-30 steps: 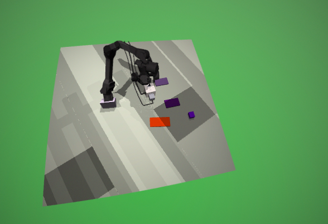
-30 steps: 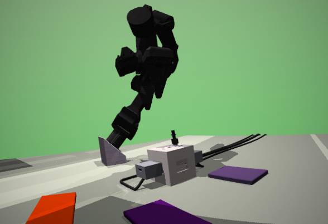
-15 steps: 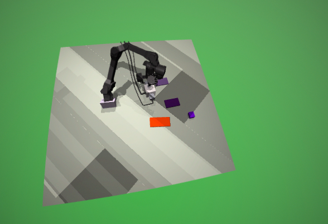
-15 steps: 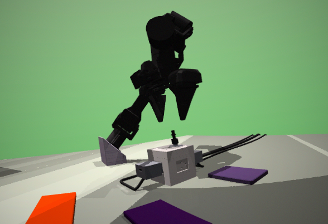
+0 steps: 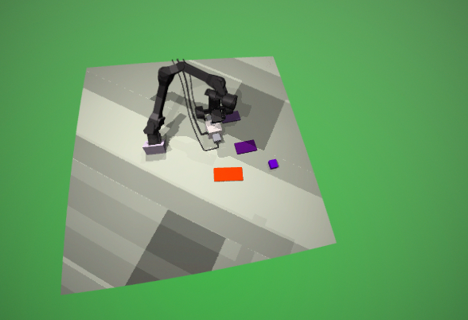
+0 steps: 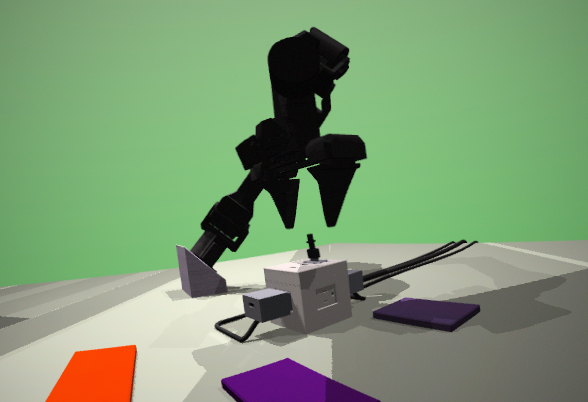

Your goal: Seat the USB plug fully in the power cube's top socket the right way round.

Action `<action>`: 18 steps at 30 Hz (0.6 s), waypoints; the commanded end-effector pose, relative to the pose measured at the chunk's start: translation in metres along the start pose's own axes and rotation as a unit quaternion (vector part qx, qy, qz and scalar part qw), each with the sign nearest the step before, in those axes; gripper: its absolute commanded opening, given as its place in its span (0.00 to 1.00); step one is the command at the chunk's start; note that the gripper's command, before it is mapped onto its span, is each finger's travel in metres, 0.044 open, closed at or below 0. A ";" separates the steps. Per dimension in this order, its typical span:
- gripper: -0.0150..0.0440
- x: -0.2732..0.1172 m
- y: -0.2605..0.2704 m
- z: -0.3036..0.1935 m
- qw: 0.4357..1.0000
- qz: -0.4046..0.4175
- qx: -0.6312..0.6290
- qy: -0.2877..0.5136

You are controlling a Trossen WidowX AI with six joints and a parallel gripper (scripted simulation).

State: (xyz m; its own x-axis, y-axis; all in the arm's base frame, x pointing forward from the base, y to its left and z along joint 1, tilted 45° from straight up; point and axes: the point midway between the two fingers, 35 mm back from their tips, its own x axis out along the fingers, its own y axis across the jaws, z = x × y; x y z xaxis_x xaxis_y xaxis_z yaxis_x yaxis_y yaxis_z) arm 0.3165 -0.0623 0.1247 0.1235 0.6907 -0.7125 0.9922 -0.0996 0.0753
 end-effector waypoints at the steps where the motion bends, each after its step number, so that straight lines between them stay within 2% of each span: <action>1: 1.00 0.005 -0.001 -0.001 1.000 0.000 0.004 0.002; 15: 1.00 0.015 -0.001 -0.001 1.000 0.000 0.004 0.003; 18: 0.87 0.014 0.000 0.000 1.000 0.000 0.000 0.000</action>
State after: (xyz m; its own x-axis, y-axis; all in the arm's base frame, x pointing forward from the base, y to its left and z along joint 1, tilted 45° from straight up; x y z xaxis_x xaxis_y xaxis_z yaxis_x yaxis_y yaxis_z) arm 0.3180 -0.0528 0.1150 0.1231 0.6914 -0.7119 0.9922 -0.0995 0.0749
